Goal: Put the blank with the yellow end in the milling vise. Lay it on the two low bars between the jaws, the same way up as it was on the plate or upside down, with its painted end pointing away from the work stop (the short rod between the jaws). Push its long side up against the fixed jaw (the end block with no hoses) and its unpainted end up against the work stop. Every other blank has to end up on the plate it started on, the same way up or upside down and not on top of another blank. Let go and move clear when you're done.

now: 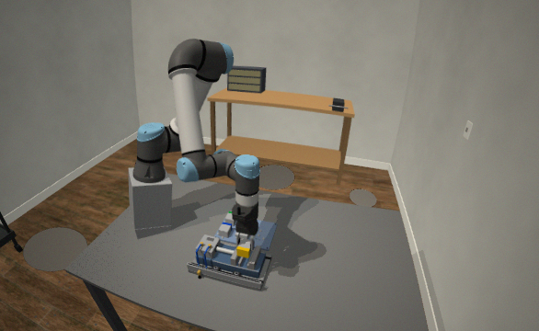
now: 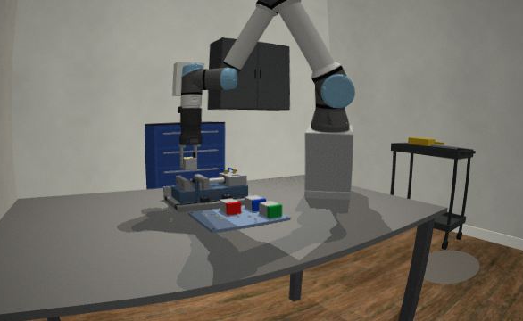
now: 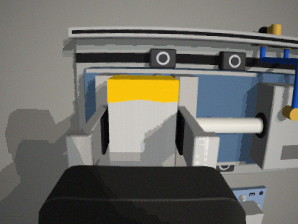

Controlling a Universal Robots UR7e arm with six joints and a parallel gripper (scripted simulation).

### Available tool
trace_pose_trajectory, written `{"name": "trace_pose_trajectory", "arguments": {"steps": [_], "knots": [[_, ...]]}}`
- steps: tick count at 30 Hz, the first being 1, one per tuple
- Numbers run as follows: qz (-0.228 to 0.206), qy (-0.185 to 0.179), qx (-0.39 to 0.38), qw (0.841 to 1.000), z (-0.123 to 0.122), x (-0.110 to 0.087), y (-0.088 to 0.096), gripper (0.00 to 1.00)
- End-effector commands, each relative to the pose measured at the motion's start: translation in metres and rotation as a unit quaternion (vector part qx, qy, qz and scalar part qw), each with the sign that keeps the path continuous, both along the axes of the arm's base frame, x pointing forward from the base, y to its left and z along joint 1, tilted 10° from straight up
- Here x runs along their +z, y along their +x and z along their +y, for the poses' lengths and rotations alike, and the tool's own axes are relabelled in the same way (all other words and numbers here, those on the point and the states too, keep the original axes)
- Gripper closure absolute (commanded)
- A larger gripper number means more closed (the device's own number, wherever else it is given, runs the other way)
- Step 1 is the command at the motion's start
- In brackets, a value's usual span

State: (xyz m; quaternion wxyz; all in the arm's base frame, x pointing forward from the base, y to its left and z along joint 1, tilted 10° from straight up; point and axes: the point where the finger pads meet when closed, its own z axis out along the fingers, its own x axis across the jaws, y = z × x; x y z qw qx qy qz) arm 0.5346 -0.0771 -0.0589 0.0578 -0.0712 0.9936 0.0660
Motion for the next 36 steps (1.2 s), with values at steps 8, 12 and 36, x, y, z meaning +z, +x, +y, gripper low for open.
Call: {"name": "trace_pose_trajectory", "arguments": {"steps": [8,12,36], "knots": [[-0.001,0.0,0.0,1.0,-0.001,0.0,0.001,1.0],[-0.001,0.0,0.0,1.0,0.006,0.001,-0.002,1.0],[-0.001,0.0,0.0,1.0,0.011,0.002,-0.004,1.0]]}}
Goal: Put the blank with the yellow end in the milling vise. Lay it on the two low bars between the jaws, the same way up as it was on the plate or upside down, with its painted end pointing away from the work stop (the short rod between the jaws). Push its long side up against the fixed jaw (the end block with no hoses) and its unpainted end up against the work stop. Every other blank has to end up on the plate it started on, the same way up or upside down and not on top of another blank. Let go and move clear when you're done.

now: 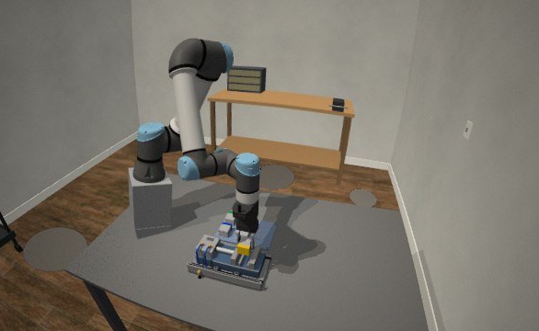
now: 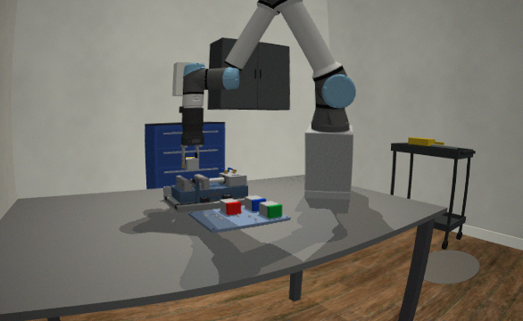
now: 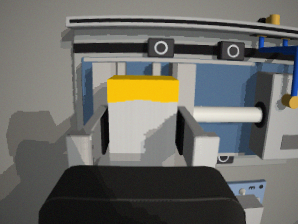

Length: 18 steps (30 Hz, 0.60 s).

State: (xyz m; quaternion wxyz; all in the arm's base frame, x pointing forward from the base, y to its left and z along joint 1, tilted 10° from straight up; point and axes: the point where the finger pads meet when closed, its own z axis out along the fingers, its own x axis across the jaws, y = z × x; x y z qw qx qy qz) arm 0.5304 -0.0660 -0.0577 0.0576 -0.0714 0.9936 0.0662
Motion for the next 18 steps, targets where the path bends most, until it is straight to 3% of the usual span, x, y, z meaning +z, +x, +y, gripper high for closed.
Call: {"name": "trace_pose_trajectory", "arguments": {"steps": [1,18], "knots": [[-0.001,0.0,0.0,1.0,-0.0001,0.0006,0.0004,1.0],[-0.001,0.0,0.0,1.0,0.0022,0.0009,-0.0005,1.0]]}}
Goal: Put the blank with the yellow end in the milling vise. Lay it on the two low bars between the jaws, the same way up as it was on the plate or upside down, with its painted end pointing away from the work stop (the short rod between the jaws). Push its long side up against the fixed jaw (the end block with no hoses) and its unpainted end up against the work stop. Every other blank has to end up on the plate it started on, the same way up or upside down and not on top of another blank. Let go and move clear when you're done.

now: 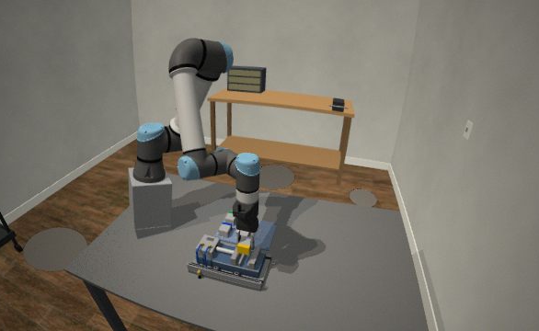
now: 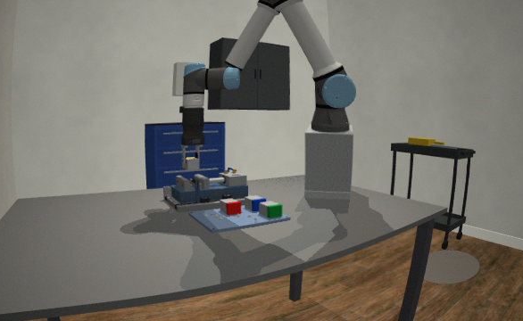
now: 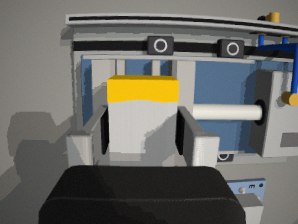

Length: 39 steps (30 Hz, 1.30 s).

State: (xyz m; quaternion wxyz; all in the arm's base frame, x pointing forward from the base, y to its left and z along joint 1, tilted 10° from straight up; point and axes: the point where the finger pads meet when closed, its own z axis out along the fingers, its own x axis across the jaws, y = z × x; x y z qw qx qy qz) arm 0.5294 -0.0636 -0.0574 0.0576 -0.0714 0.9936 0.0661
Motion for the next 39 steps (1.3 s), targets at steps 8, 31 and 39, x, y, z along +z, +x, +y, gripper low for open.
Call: {"name": "trace_pose_trajectory", "arguments": {"steps": [8,31,39], "knots": [[-0.001,0.0,0.0,1.0,0.001,0.001,0.0,1.0],[-0.001,0.0,0.0,1.0,0.007,-0.029,0.003,1.0],[-0.001,0.0,0.0,1.0,0.007,-0.028,0.003,1.0]]}}
